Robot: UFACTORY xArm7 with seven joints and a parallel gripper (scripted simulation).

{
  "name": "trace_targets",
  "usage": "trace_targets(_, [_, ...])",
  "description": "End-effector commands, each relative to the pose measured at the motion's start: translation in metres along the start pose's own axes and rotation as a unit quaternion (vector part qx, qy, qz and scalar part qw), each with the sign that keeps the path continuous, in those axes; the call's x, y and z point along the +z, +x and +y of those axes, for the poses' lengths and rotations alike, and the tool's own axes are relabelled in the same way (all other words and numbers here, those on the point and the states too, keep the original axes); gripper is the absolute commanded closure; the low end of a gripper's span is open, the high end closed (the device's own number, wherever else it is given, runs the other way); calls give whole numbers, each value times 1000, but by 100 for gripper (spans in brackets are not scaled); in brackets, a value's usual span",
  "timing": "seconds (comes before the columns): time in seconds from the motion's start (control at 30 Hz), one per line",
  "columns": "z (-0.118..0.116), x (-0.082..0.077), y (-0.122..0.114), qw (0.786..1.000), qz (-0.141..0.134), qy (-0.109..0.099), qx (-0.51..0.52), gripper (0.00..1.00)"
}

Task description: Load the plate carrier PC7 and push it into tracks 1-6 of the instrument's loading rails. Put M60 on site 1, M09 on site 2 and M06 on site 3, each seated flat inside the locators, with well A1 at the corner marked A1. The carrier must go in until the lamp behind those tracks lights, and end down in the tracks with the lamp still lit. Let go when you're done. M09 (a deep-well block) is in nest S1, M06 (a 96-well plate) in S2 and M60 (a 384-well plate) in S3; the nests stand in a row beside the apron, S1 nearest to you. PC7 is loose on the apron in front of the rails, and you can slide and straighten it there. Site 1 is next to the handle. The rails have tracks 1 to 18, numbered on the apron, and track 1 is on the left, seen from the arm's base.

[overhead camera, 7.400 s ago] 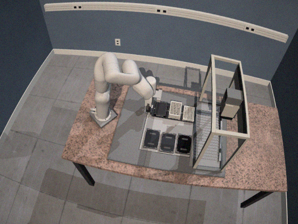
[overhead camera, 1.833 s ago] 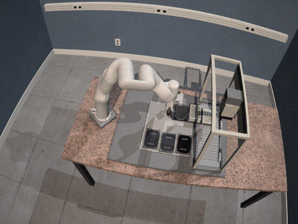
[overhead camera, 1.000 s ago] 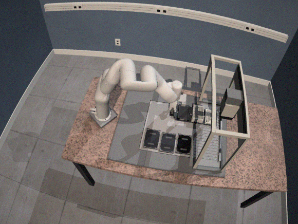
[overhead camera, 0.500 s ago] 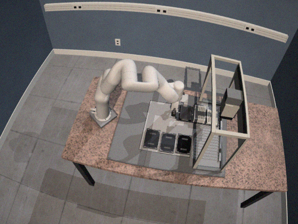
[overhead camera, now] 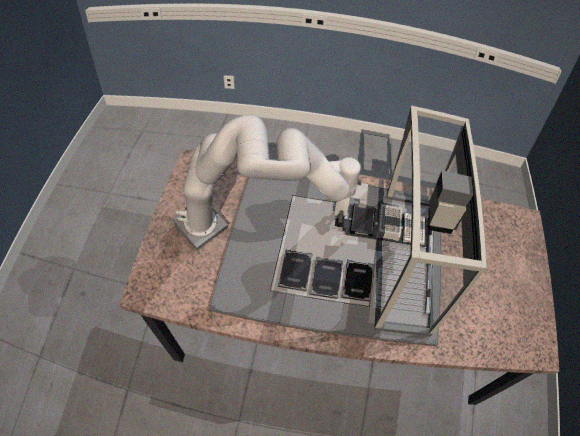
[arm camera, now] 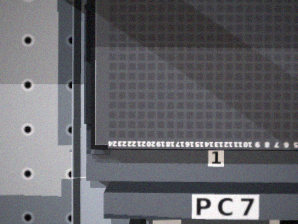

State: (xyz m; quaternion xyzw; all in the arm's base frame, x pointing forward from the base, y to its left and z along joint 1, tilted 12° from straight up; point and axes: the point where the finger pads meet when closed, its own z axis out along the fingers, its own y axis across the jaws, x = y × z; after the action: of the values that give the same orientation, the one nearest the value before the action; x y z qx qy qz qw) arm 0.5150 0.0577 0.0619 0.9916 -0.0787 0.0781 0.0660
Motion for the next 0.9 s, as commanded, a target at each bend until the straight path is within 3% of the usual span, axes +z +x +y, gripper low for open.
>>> trace_targets(0.0, [0, -2, 3, 1000, 2, 1, 0, 18])
trace_targets(0.87, [0, -2, 11, 1000, 2, 1, 0, 18])
